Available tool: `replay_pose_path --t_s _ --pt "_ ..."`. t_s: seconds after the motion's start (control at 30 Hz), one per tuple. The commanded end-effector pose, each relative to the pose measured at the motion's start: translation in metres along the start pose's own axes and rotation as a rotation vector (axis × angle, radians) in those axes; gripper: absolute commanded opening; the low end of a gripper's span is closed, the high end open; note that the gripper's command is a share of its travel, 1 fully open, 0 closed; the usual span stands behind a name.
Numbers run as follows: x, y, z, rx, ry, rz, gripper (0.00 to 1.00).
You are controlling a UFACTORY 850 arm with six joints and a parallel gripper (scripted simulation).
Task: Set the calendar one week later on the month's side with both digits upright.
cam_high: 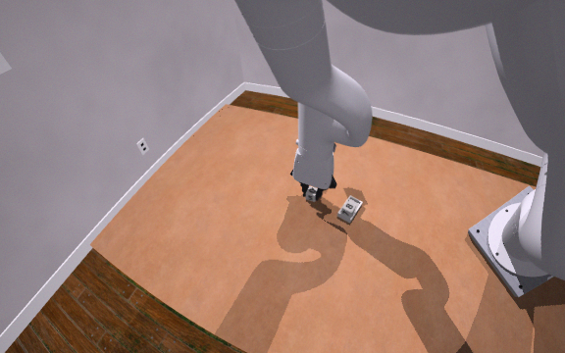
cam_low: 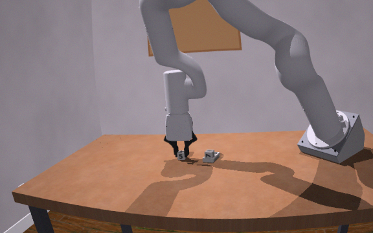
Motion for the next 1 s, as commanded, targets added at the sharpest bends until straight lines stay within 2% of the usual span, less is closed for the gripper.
replay_pose_path --t_s 0.0,0.37,0.5,0.6,0.77,0.83,0.97 --pt "-0.001 0.0 0.0 0.001 -0.001 0.0 0.27" --pt "-0.001 0.0 0.0 0.001 -0.001 0.0 0.27" --pt "-0.001 0.0 -0.006 0.001 -0.001 0.0 0.27" --pt "-0.001 0.0 -0.02 0.001 -0.001 0.0 0.27" --pt "-0.001 0.0 -0.056 0.001 -0.001 0.0 0.27" --pt "-0.001 0.0 -0.056 0.001 -0.001 0.0 0.27" --pt "-0.001 0.0 -0.084 0.001 -0.001 0.0 0.27"
Point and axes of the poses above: the point where the finger pads meet when closed, its own z axis out along the fingers, its own x axis across the jaws, y = z × x, the point moved 2 cm from there along -z, back along the fingers, and after that the axes turned 11 degrees about -z, right-handed, at the moved point
